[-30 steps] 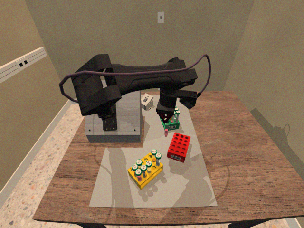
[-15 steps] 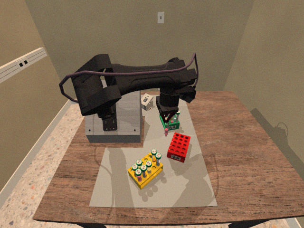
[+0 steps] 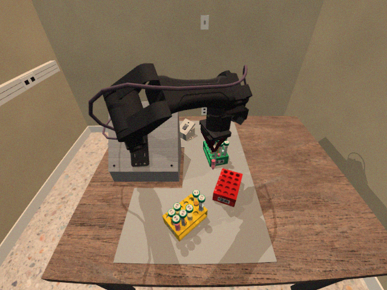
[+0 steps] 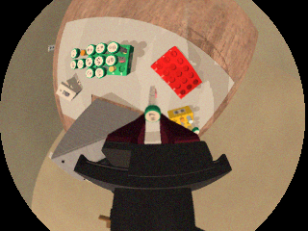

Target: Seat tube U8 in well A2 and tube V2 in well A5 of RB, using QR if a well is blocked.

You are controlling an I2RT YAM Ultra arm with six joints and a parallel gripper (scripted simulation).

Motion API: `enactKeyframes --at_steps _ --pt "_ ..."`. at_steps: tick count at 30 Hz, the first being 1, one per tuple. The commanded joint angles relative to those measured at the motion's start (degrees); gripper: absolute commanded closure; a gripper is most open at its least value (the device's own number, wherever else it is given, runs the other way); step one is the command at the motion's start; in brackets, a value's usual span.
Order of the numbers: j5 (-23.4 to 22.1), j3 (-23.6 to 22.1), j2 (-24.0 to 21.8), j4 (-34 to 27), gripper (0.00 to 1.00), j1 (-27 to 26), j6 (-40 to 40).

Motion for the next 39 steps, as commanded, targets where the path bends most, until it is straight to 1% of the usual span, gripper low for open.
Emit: enactKeyframes --at_steps 1,6,9,11,12,14,15,20,24,29,31,32,39 --pt "-0.9 2.9 2.1 1.1 1.00 1.9 1.2" --pt "-1.3 4.8 5.3 1.5 1.00 3.0 2.6" --pt "-0.9 5.7 5.8 -0.1 1.00 2.6 2.1" --pt "-0.3 6.4 5.2 -0.2 1.00 1.2 1.2" --pt "0.0 6.7 6.0 -0.3 1.00 1.0 0.7" --pt "0.0 6.7 6.0 -0.3 1.00 1.0 0.7" --pt "0.1 7.2 6.5 -0.3 1.00 2.0 0.5" --pt "0.4 9.1 7.4 -0.7 1.00 0.1 -0.5" --pt "0.6 10.7 8.1 -1.0 1.00 0.3 -1.3" --pt "0.9 12.8 9.0 -1.4 1.00 -1.2 -2.3" --pt "0.9 12.8 9.0 -1.4 1.00 -1.2 -2.3" --pt "0.9 13.2 9.3 -1.5 1.00 -0.3 -2.5" --pt "1.2 16.2 10.6 -2.1 1.00 -2.3 -3.8"
